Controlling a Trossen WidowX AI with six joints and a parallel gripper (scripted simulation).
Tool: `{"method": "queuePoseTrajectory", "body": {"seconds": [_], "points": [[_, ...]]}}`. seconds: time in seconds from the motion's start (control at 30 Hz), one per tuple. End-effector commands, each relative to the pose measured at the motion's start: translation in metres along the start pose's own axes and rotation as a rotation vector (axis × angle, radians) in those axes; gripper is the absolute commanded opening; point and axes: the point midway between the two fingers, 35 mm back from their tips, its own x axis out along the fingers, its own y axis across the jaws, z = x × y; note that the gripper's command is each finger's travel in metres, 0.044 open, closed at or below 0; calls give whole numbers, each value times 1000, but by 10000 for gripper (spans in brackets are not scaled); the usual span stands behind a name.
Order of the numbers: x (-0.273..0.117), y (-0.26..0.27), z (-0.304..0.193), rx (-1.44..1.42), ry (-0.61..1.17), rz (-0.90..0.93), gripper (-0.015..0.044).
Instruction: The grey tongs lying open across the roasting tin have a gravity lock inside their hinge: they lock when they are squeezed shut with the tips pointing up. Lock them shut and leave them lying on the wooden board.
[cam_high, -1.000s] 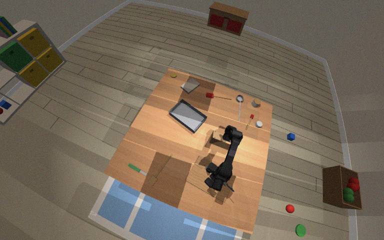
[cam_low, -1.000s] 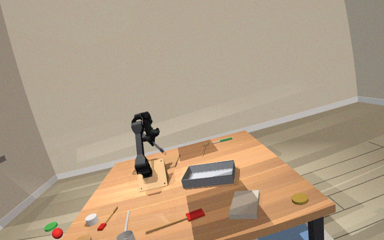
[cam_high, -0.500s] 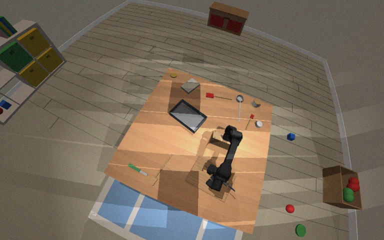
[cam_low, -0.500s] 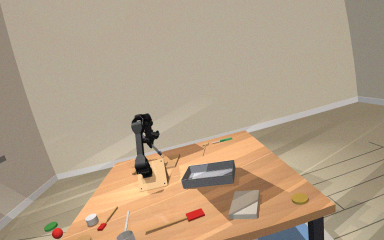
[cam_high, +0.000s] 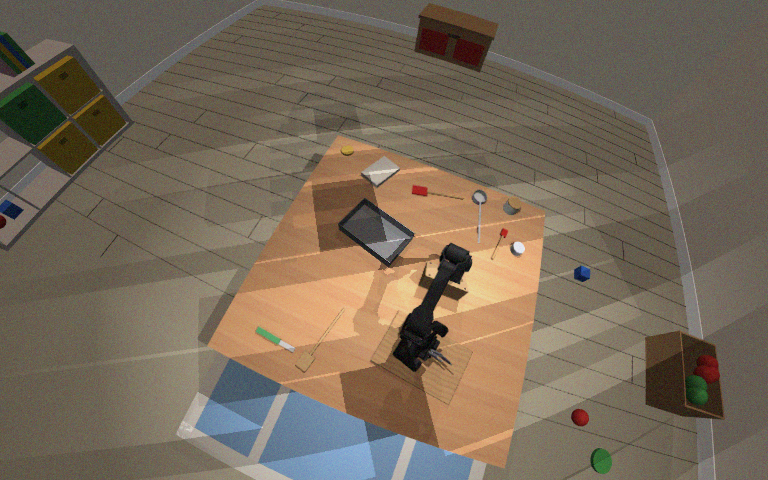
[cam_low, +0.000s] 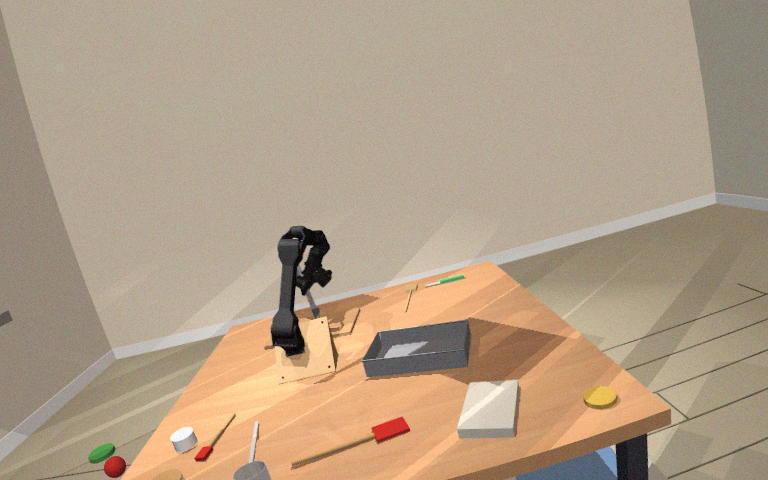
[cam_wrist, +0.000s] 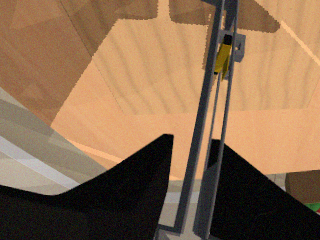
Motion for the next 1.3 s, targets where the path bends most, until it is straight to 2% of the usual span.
{"method": "queuePoseTrajectory", "body": {"seconds": [0.0, 0.2, 0.53, 1.27], "points": [[-5, 0, 0, -18, 120, 13, -150], [-8, -1, 3, -43, 230, 28, -150], [-12, -7, 10, 0, 615, 48, -150], [-12, -7, 10, 1, 622, 49, -150]]}}
